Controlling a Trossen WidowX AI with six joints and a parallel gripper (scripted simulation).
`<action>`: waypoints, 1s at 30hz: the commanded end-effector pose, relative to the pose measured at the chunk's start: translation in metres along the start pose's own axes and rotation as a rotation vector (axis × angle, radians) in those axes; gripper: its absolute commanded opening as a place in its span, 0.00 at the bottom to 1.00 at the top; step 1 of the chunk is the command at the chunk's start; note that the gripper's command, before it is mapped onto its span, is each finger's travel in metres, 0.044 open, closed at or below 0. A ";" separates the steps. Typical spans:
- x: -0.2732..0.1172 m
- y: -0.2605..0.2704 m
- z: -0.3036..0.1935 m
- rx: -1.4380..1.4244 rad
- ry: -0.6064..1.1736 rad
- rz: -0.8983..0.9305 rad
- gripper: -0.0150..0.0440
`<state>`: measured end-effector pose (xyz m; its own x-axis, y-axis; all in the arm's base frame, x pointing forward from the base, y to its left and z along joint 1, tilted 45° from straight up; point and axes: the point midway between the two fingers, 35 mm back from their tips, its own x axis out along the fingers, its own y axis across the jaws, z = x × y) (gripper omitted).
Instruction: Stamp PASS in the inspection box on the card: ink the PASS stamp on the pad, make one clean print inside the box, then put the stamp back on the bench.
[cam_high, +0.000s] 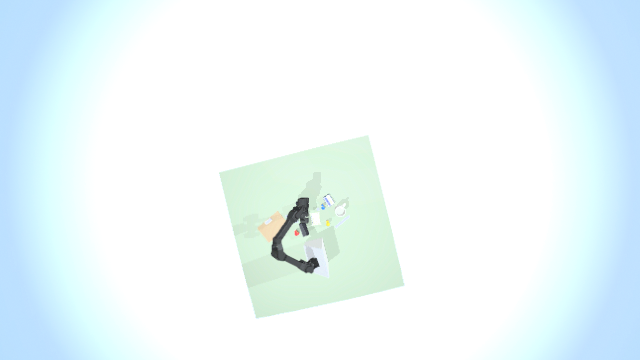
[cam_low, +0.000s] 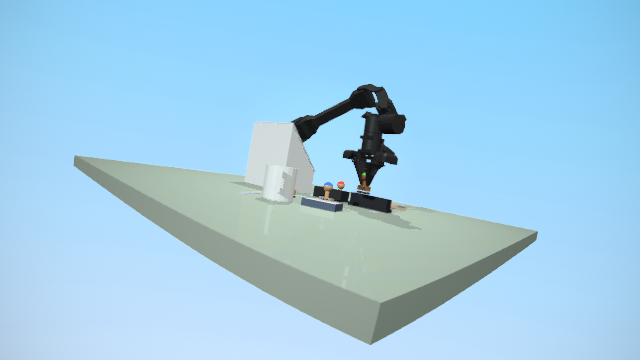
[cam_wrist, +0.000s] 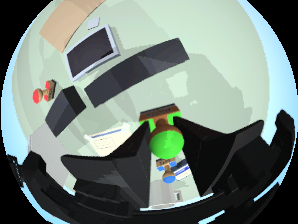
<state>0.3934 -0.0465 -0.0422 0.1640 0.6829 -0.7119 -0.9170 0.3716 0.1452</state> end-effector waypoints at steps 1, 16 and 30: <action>0.011 0.003 0.000 0.007 -0.004 0.012 0.25; 0.035 0.004 0.000 0.007 -0.006 0.013 0.25; 0.041 0.003 0.000 0.002 -0.003 0.006 0.39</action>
<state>0.3968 -0.0172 -0.0710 0.1582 0.6876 -0.7087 -0.9171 0.3684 0.1527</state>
